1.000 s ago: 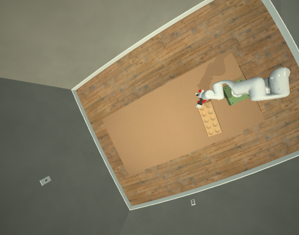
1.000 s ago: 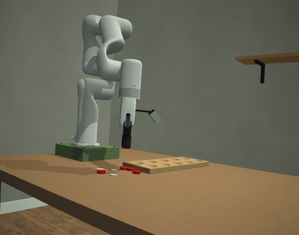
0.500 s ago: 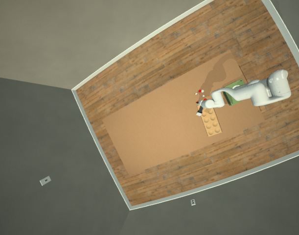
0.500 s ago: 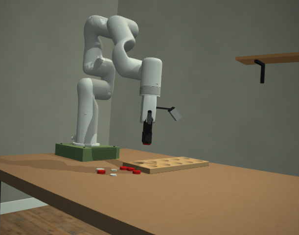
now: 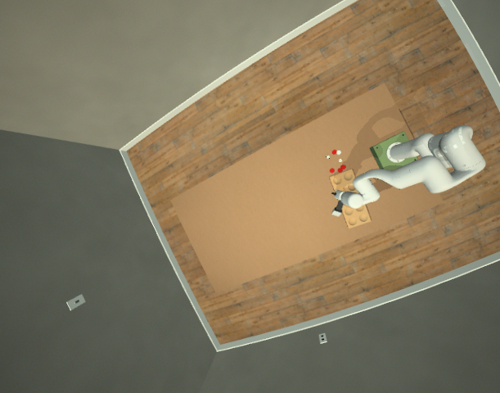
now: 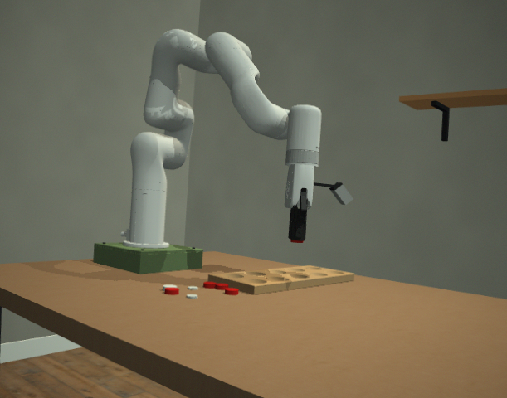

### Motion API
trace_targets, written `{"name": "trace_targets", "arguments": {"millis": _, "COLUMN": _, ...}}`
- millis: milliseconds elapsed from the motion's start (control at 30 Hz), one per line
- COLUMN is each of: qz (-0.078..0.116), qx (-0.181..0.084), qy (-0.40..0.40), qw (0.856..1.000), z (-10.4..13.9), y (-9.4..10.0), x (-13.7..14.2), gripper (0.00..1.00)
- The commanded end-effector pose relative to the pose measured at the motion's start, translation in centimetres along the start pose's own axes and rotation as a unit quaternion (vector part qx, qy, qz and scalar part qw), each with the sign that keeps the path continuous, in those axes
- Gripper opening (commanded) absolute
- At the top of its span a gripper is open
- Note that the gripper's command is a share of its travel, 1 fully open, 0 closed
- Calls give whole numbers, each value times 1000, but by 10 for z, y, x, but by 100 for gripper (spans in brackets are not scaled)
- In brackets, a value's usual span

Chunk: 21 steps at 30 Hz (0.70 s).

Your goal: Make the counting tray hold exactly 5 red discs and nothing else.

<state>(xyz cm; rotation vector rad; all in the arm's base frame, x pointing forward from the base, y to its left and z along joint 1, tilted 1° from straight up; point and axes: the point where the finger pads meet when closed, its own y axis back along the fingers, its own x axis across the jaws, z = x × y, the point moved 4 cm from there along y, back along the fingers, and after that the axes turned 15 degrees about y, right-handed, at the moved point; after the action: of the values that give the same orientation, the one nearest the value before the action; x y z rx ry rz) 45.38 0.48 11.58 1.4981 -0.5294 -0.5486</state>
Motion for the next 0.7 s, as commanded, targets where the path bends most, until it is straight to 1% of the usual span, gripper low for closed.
{"name": "trace_targets", "arguments": {"millis": 0, "qz": 1, "qx": 0, "qy": -1, "qw": 1000, "z": -40, "y": 2, "x": -15, "gripper": 0}}
{"name": "trace_targets", "arguments": {"millis": 100, "qz": 1, "qx": 0, "qy": -1, "qw": 1000, "z": -64, "y": 3, "x": -30, "gripper": 0}}
{"name": "trace_targets", "arguments": {"millis": 167, "qz": 1, "qx": 0, "qy": -1, "qw": 1000, "z": -64, "y": 3, "x": -30, "gripper": 0}}
{"name": "trace_targets", "arguments": {"millis": 200, "qz": 2, "qx": 0, "qy": -1, "qw": 1000, "z": -87, "y": 4, "x": -45, "gripper": 0}}
{"name": "trace_targets", "arguments": {"millis": 300, "qz": 2, "qx": 0, "qy": -1, "qw": 1000, "z": -103, "y": 5, "x": -57, "gripper": 0}}
{"name": "trace_targets", "arguments": {"millis": 533, "qz": 3, "qx": 1, "qy": -1, "qw": 1000, "z": -153, "y": 6, "x": -104, "gripper": 0}}
{"name": "trace_targets", "arguments": {"millis": 633, "qz": 4, "qx": 1, "qy": -1, "qw": 1000, "z": -172, "y": 6, "x": -125, "gripper": 0}}
{"name": "trace_targets", "arguments": {"millis": 667, "qz": 4, "qx": 1, "qy": -1, "qw": 1000, "z": -175, "y": 7, "x": -129, "gripper": 0}}
